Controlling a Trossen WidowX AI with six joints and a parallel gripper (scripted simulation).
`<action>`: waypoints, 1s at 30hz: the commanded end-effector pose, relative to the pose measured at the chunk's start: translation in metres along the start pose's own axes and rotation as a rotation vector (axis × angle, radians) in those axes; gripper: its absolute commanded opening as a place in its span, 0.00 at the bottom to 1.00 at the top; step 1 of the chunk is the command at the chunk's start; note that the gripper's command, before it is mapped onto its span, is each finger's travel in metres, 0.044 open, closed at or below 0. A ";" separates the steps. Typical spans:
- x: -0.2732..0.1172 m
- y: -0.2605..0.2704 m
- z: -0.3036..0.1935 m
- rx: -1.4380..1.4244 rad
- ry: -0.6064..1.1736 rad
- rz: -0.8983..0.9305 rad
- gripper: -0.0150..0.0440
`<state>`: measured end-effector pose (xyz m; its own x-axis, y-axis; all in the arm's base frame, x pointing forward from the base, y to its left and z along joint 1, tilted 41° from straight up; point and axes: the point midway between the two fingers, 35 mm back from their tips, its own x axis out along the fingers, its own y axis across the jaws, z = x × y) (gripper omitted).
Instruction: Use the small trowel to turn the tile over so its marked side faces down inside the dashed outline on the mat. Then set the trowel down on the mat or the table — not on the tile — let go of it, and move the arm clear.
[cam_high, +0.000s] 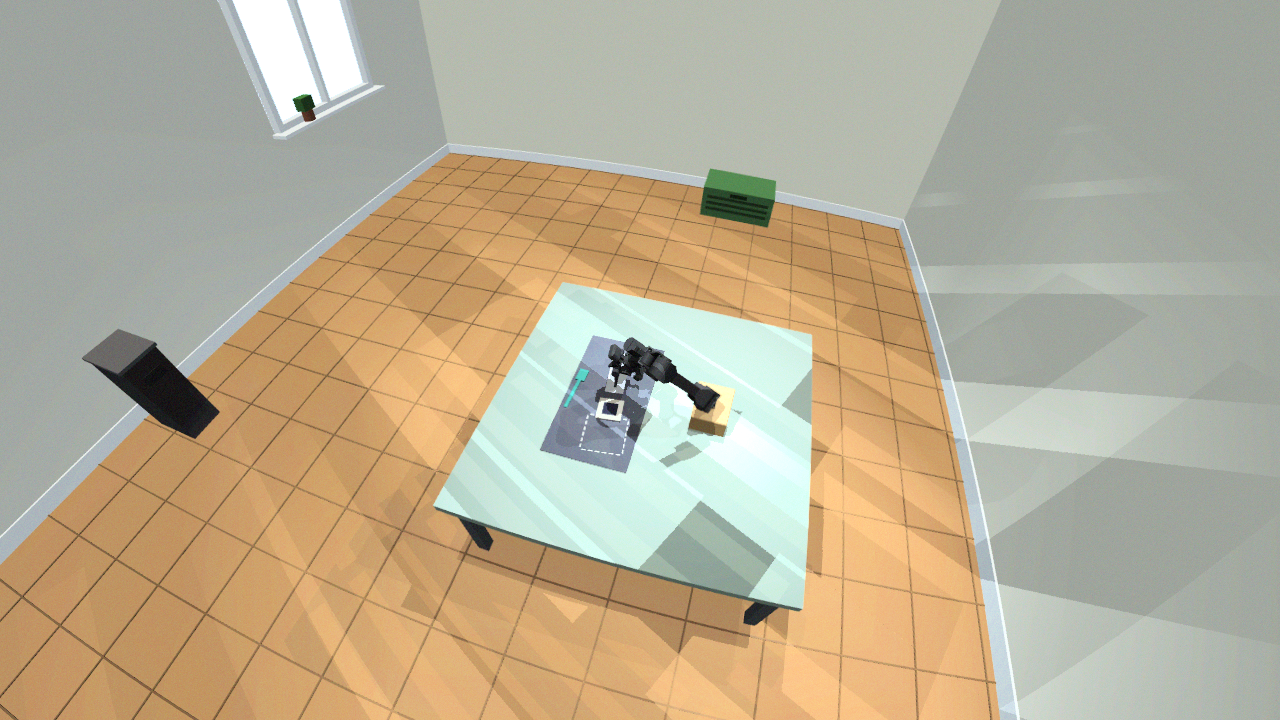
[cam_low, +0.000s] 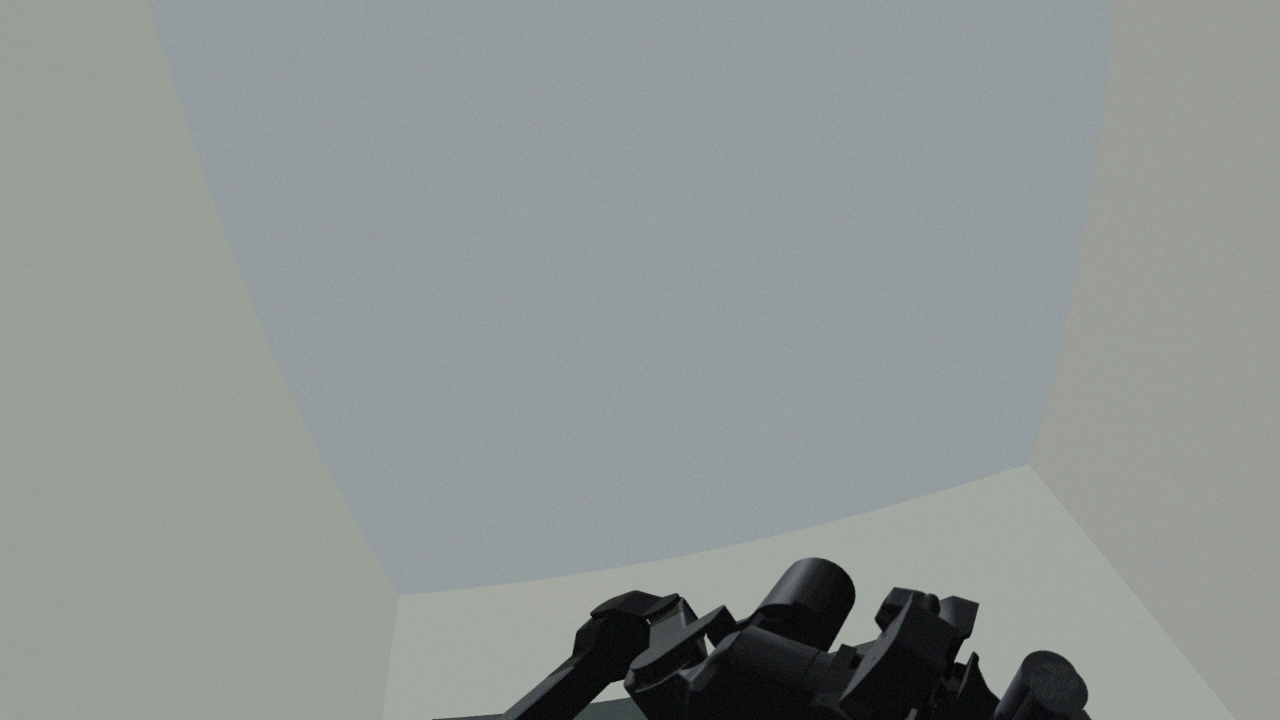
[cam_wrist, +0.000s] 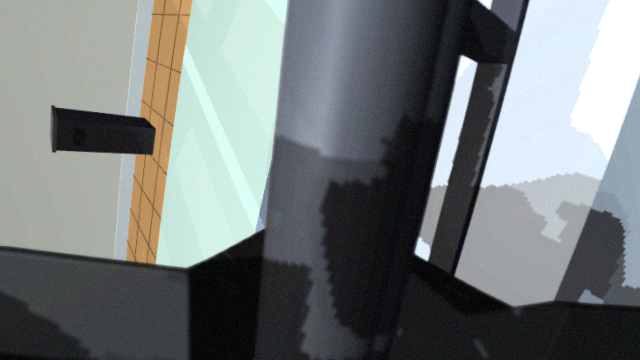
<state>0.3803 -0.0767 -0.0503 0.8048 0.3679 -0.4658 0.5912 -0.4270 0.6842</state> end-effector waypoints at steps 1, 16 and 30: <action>0.001 0.004 0.001 -0.016 0.000 0.015 0.25; 0.019 -0.012 -0.002 -0.015 0.000 0.015 0.25; 0.028 -0.022 -0.009 -0.014 0.001 0.015 0.25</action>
<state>0.3865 -0.0523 -0.0774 0.8079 0.3653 -0.4624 0.5867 -0.4249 0.6893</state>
